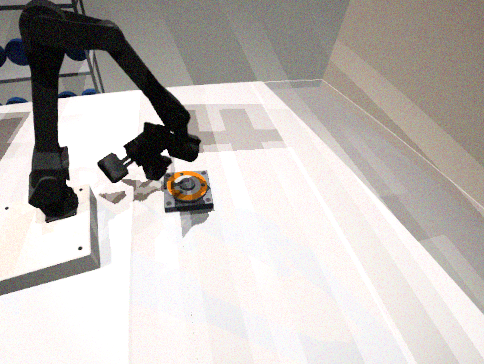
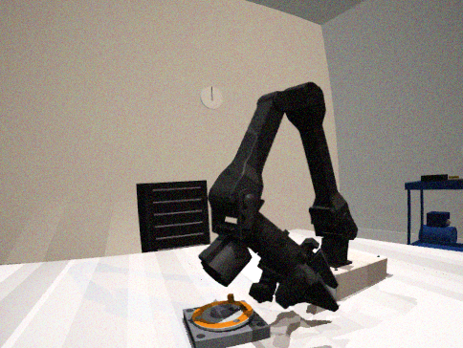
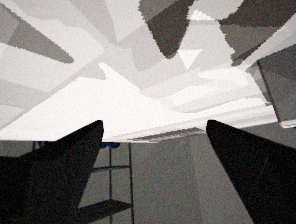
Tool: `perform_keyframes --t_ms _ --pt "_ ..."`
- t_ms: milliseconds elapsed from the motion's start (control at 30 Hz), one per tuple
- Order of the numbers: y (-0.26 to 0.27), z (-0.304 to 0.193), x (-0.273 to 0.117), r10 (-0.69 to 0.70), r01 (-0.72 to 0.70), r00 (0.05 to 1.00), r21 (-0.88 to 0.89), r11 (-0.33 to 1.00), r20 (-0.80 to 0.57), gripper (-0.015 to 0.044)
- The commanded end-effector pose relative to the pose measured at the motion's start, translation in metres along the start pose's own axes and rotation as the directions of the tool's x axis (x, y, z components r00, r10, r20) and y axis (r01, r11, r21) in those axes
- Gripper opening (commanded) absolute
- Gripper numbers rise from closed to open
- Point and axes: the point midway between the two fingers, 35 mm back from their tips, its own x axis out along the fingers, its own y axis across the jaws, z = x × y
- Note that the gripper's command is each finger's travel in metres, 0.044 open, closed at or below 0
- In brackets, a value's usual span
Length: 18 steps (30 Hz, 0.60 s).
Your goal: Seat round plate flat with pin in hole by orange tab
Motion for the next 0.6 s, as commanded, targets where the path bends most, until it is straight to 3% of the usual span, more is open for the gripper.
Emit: perform_keyframes --t_ms 0,100,233,300,467,567 --pt "0.001 -0.002 -0.002 0.006 -0.006 1.000 -0.002 1.000 -0.001 0.0374" --pt "0.004 -0.006 -0.009 0.026 -0.026 1.000 -0.027 0.999 0.008 0.0295" --pt "0.004 0.036 -0.057 0.056 0.066 0.950 -0.376 0.924 0.306 0.0190" --pt "0.003 0.042 -0.067 0.062 0.103 0.931 -0.420 0.901 0.359 0.0137" --pt "-0.014 0.083 -0.155 0.068 0.468 0.702 -0.532 0.706 0.709 0.0006" --pt "-0.017 0.088 -0.170 0.063 0.522 0.660 -0.517 0.678 0.749 0.0000"
